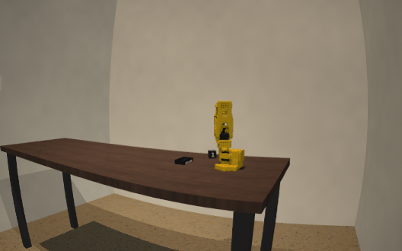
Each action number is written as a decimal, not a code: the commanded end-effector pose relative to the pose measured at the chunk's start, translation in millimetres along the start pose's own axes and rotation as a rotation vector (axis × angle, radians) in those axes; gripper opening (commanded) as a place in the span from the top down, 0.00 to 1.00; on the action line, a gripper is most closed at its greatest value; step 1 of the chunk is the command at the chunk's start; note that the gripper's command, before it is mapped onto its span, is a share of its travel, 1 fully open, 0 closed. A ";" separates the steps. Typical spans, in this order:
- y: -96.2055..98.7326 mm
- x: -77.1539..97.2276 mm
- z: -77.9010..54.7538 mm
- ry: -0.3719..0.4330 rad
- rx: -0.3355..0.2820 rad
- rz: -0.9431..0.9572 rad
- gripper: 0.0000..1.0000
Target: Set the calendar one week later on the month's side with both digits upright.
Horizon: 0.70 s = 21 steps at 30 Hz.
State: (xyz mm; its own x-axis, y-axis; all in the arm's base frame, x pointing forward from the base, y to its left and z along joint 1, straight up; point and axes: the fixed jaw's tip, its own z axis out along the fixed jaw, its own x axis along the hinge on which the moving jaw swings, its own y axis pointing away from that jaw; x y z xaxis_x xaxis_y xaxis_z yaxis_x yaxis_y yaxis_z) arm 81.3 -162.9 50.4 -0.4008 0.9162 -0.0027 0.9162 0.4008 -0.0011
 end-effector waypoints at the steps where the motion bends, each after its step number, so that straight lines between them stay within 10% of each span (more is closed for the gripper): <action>1: -1.6 -4.7 -4.1 -0.049 -0.001 0.019 1.00; 21: -1.6 -5.0 3.5 -0.049 -0.002 0.019 1.00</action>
State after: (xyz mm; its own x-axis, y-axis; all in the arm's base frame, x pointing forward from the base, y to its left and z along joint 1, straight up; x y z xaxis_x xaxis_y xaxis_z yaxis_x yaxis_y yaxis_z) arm 81.7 -163.9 44.0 -0.4007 0.9160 -0.0169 0.9162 0.4008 -0.0010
